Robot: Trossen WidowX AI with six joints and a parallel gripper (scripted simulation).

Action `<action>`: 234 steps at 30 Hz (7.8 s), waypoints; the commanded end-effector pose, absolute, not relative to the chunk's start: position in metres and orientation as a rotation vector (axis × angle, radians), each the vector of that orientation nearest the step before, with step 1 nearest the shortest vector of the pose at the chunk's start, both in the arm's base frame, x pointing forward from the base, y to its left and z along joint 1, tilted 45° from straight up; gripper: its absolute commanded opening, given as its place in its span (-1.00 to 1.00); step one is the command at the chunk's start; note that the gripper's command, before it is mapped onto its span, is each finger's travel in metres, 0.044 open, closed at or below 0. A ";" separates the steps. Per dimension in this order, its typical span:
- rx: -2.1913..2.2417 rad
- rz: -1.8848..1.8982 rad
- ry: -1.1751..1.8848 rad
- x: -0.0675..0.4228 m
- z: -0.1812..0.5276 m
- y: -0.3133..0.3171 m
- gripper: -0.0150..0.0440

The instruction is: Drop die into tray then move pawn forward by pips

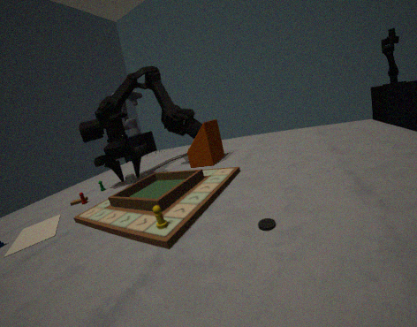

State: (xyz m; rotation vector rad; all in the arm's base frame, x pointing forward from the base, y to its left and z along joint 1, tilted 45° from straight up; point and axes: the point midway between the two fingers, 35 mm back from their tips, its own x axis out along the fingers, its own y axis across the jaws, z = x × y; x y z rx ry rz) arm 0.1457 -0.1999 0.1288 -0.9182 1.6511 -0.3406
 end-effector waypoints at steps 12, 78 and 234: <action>-0.919 -0.335 1.649 0.146 0.127 -0.201 -0.34; -1.408 0.333 1.783 0.255 0.097 -0.038 -0.49; -0.036 -1.091 1.159 0.402 -0.052 0.043 0.19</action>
